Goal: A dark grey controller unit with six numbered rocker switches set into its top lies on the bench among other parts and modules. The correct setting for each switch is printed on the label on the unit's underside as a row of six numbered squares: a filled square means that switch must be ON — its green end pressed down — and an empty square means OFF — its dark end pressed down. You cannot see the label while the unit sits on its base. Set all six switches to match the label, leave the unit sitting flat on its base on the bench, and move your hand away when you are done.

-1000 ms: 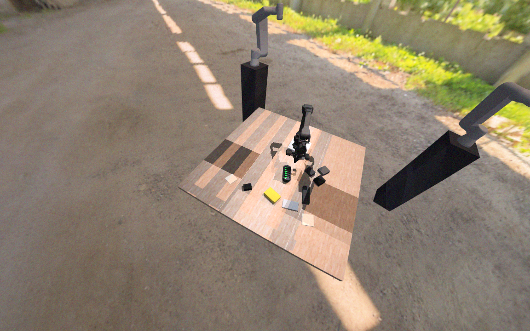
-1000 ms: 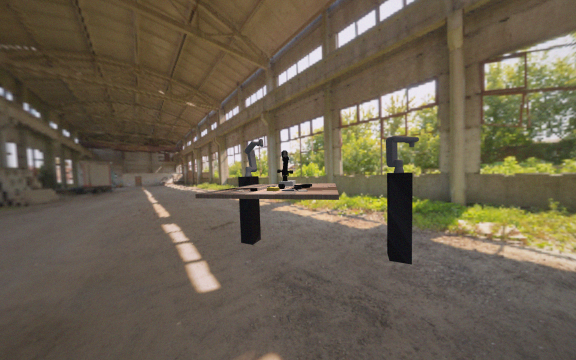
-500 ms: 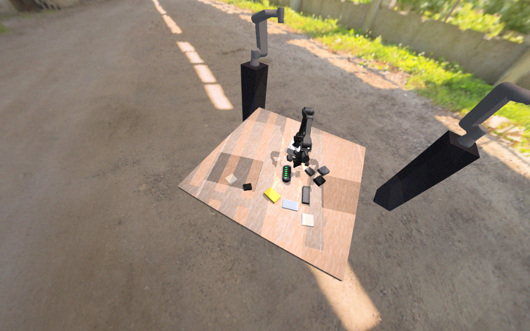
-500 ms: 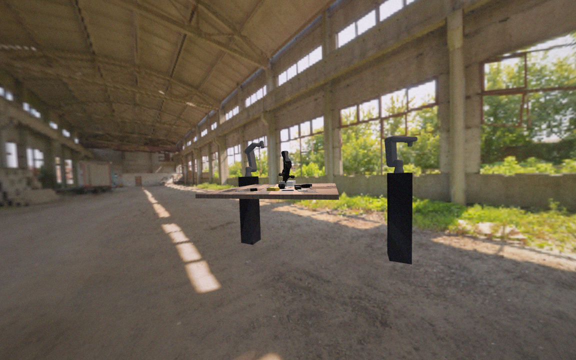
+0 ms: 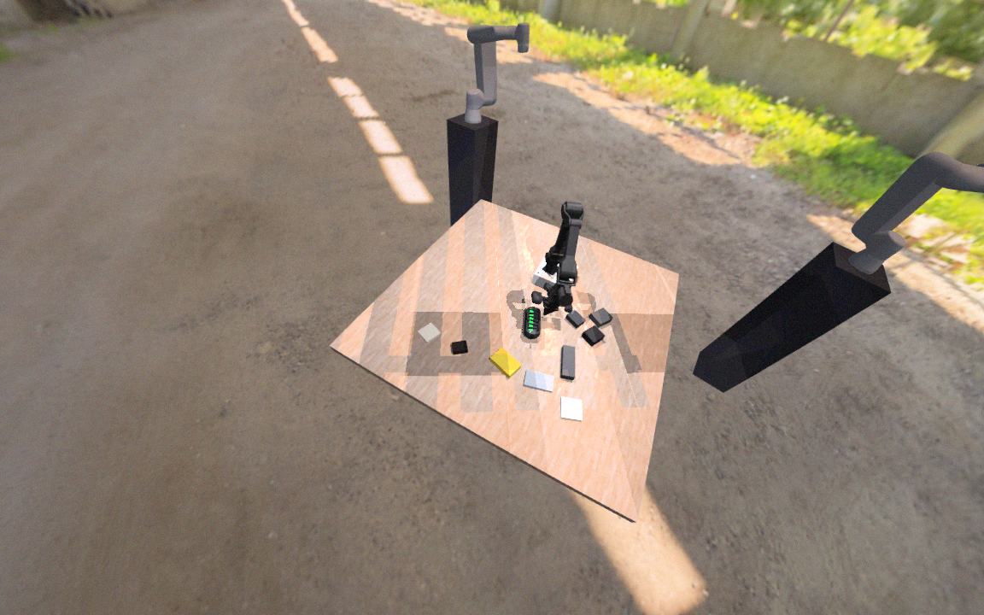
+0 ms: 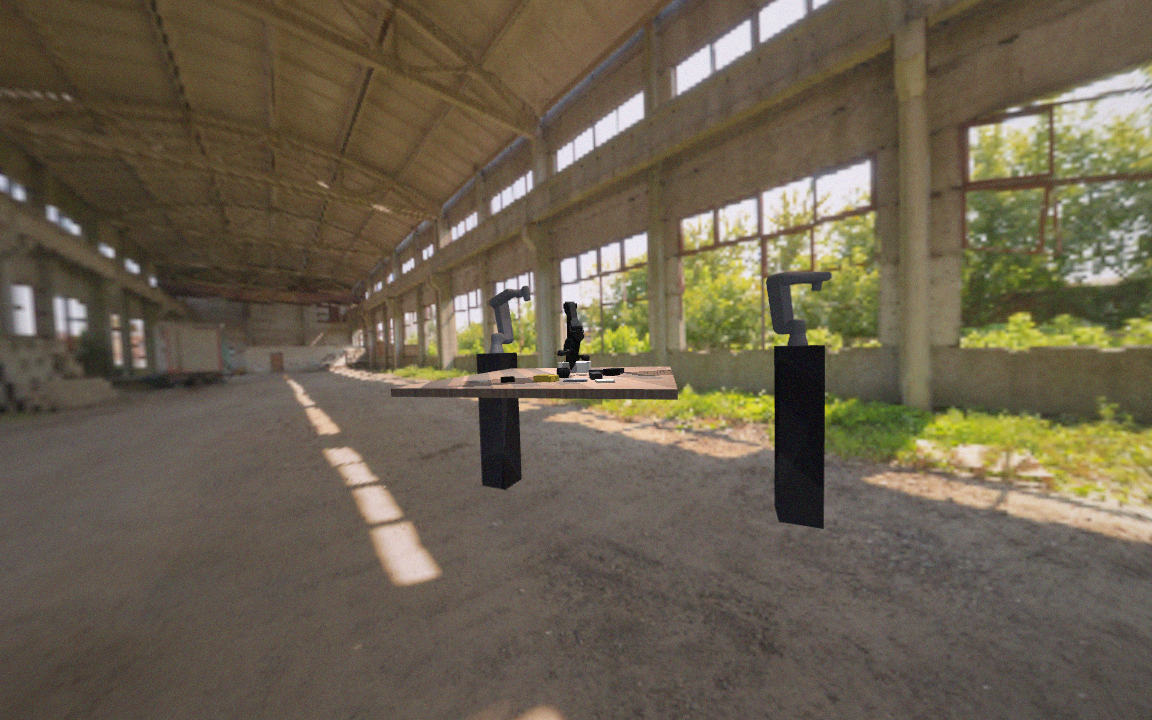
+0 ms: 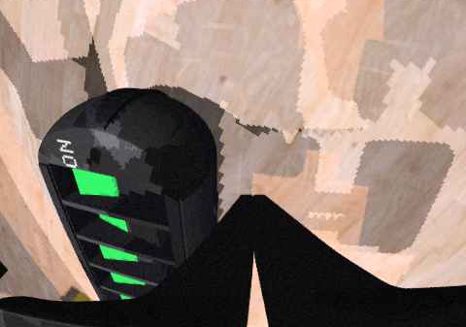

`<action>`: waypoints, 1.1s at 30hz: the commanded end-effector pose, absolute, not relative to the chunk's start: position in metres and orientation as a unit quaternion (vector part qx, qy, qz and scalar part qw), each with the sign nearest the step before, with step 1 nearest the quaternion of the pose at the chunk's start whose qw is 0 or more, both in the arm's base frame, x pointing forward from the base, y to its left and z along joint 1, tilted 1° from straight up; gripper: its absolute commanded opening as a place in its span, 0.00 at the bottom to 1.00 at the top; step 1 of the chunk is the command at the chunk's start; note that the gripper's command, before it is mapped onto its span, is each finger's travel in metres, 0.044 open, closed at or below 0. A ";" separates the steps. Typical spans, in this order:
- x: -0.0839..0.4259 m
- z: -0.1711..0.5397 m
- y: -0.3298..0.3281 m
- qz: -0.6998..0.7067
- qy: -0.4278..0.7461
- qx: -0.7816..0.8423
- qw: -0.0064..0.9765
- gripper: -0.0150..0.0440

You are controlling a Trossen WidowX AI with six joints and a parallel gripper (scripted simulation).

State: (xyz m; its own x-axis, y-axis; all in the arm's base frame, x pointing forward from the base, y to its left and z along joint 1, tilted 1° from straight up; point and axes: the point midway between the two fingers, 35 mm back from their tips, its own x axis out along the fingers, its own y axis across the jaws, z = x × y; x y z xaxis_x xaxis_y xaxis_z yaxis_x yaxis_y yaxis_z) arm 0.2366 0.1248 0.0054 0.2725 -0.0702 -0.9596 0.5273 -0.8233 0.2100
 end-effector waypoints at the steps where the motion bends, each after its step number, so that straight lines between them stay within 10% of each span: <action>1: 0.236 -0.004 0.124 -0.586 0.148 0.754 0.257 0.25; 33: 0.237 -0.025 0.119 -0.587 0.140 0.755 0.255 0.25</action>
State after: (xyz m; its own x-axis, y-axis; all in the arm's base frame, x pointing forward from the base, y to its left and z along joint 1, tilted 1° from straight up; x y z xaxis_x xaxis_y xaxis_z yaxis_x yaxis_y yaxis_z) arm 0.2358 0.1206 -0.0244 0.2689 -0.0820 -0.9597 0.5204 -0.8260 0.2164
